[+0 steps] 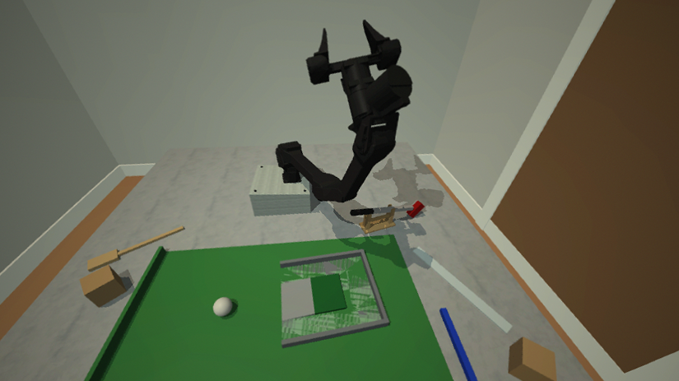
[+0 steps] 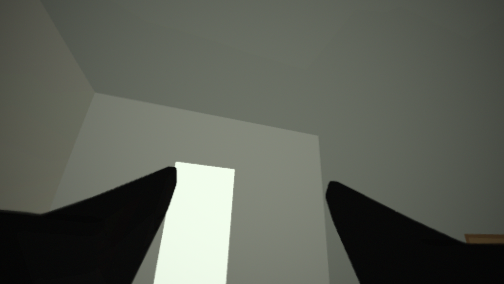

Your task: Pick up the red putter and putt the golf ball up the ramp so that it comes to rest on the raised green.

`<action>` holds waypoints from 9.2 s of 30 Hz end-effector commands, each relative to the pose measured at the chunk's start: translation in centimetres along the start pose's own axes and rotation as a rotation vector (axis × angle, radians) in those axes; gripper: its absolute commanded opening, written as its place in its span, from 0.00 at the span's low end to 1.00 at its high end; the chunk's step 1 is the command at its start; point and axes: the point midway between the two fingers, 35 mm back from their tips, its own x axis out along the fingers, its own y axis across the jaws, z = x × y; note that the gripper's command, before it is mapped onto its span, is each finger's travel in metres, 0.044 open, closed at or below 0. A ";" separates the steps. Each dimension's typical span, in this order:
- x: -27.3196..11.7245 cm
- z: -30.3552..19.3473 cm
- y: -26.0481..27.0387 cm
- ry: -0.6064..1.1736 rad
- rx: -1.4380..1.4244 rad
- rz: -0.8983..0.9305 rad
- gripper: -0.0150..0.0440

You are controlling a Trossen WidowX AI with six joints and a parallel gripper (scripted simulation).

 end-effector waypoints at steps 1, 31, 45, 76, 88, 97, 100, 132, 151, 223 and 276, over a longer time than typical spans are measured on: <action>0.1 0.1 0.0 -0.002 0.000 -0.003 0.98; 19.4 10.2 -18.1 0.719 -0.604 -1.161 1.00; 6.4 3.5 -28.9 1.921 -0.750 -1.120 1.00; -30.7 18.5 -4.4 2.726 0.628 2.339 1.00; -31.3 25.8 -1.8 2.169 0.969 2.854 1.00; -32.9 27.2 -2.4 2.169 0.970 2.854 1.00; -32.9 27.3 -2.5 2.169 0.970 2.854 1.00; -36.3 30.4 -3.4 2.169 0.970 2.854 1.00; -36.1 30.1 -3.3 2.162 0.962 2.854 0.29; -32.2 12.5 -24.8 3.457 0.181 1.713 0.25; -26.5 18.5 -46.2 3.855 -0.435 0.285 0.25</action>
